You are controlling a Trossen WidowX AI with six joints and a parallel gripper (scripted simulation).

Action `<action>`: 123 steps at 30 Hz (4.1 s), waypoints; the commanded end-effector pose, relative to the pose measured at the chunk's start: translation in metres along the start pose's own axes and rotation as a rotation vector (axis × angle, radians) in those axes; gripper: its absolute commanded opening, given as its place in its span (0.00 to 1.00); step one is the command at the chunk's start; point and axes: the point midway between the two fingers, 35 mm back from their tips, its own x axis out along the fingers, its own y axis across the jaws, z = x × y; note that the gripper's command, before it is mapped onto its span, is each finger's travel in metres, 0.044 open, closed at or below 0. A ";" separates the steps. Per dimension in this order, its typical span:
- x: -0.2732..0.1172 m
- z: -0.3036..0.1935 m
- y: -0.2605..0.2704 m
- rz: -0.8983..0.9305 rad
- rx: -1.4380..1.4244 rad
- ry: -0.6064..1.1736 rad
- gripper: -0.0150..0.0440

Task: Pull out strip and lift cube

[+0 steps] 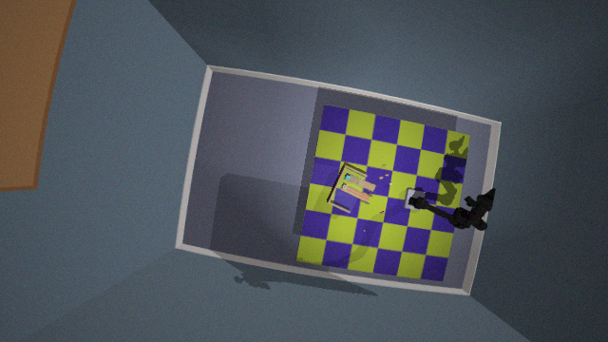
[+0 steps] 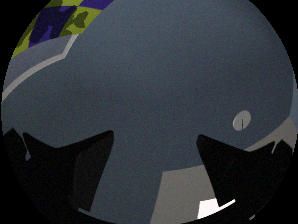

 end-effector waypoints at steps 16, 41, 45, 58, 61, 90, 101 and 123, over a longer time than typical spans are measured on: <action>-0.052 0.086 -0.160 -0.503 -1.346 0.472 0.93; -0.302 0.379 -0.132 -1.689 -2.012 2.543 0.93; -0.327 0.401 -0.090 -1.836 -1.719 2.889 0.93; -0.328 0.403 -0.088 -1.856 -1.699 2.903 0.89; -0.336 0.414 -0.091 -2.059 -1.665 2.871 0.75; -0.392 0.516 -0.063 -3.616 -1.410 2.114 0.25; -0.396 0.531 -0.054 -3.616 -1.410 2.114 0.25; -0.403 0.560 -0.033 -3.616 -1.409 2.114 0.25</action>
